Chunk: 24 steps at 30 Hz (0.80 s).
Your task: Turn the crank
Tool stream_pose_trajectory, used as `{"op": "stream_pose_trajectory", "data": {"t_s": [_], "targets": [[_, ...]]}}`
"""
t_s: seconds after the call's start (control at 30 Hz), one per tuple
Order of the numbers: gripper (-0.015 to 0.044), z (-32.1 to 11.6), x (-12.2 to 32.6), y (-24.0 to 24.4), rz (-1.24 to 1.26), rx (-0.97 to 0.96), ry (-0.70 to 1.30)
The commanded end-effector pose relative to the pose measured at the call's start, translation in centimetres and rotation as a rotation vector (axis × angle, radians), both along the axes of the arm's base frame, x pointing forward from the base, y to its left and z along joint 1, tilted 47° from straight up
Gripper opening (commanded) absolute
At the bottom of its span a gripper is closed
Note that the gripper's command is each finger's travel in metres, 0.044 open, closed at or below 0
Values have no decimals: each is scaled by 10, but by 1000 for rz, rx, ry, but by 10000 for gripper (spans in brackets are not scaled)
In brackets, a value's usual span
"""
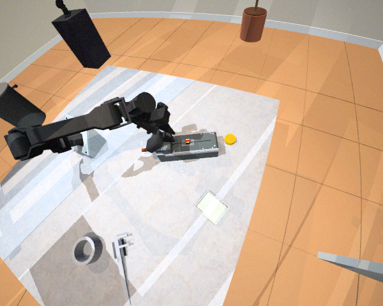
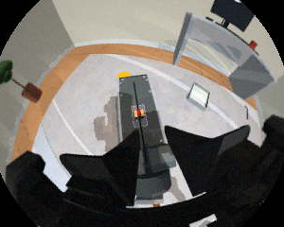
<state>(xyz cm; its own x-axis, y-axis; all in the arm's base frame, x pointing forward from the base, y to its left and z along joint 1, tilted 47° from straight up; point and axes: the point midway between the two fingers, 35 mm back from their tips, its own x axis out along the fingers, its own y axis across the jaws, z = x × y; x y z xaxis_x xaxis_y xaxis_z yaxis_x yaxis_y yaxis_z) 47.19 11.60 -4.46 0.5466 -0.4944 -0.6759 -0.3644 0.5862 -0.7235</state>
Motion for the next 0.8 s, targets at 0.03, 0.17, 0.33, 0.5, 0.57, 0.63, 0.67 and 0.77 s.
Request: {"op": "stream_pose_trajectory", "data": {"t_s": [0.03, 0.17, 0.33, 0.5, 0.57, 0.63, 0.67, 0.77], "targets": [[289, 0, 0, 0, 0, -1, 0], [394, 0, 0, 0, 0, -1, 0], [387, 0, 0, 0, 0, -1, 0], [256, 0, 0, 0, 0, -1, 0], [204, 0, 0, 0, 0, -1, 0], [151, 0, 0, 0, 0, -1, 0], [125, 0, 0, 0, 0, -1, 0], [46, 0, 0, 0, 0, -1, 0]]}}
